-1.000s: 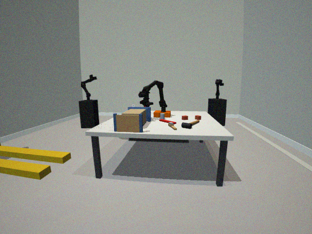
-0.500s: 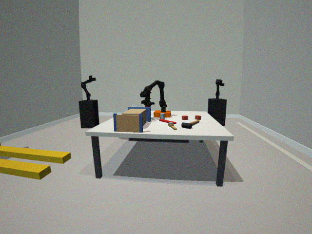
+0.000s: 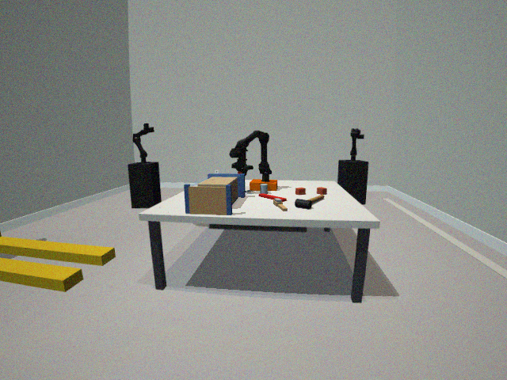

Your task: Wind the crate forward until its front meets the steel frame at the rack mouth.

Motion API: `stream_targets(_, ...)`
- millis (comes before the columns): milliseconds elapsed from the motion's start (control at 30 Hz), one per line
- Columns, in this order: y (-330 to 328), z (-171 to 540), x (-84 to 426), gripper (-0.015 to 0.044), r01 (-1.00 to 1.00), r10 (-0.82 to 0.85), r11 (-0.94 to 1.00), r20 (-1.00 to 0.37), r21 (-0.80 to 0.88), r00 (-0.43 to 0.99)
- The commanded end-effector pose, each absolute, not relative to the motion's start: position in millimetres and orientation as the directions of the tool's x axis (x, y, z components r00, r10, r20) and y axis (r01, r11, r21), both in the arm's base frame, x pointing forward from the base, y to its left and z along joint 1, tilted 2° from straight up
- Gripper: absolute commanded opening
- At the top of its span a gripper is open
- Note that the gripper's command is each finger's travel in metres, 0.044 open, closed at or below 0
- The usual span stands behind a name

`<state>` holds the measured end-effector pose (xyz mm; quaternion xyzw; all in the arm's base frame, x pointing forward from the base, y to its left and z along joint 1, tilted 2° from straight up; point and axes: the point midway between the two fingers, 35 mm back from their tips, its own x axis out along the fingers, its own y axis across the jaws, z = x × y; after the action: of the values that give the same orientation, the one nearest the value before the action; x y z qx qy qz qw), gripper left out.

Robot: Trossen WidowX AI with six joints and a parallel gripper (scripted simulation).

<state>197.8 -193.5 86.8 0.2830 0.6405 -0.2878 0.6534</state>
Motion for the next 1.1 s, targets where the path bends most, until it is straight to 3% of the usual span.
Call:
stream_targets(0,-186,87,185,0.0000,0.740,0.001,0.673,-1.000,-0.004,-0.006)
stream_targets(1067,-178,88,137,0.0000,0.740,0.001,0.673,-1.000,-0.007,-0.011)
